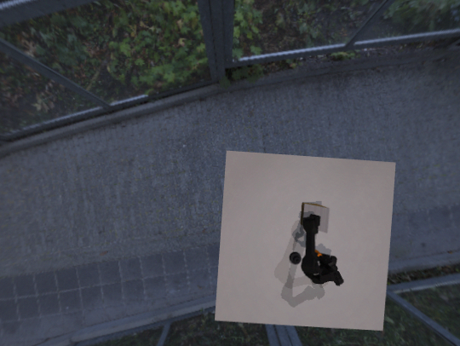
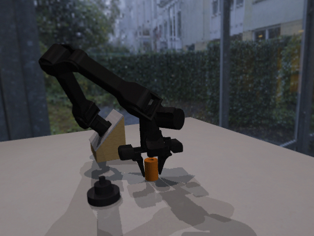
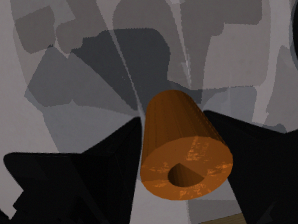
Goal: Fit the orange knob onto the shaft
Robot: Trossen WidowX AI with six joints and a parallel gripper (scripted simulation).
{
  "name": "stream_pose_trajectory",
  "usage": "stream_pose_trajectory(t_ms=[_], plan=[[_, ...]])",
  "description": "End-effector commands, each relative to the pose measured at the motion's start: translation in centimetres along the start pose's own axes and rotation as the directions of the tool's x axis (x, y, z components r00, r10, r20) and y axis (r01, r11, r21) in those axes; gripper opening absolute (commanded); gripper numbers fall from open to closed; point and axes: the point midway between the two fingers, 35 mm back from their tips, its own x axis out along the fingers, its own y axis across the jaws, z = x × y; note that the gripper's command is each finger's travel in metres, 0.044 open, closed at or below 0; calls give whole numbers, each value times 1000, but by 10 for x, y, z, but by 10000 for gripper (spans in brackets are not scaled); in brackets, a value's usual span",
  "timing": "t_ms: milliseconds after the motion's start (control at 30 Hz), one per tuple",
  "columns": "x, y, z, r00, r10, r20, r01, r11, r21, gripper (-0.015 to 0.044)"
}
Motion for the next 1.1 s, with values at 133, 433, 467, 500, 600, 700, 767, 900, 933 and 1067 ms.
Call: stream_pose_trajectory(t_ms=[133,433,467,500,600,700,767,900,933,1067], plan=[[1,-1,0,1000,-3,2,3,1000,-7,138],[-40,7,7,1000,7,2,-7,1000,-9,0],[-47,8,7,1000,8,2,-8,1000,-9,0],[-54,9,7,1000,9,2,-9,1000,-9,0],[-74,11,8,1000,10,2,-10,1000,-10,0],[-95,11,7,1000,10,1,-10,1000,-10,0],[-109,11,5,1000,9,1,-9,1000,-9,0],[-136,9,1,1000,5,0,-5,1000,-9,0],[-139,9,0,1000,4,0,-4,1000,-9,0],[-140,9,0,1000,4,0,-4,1000,-9,0]])
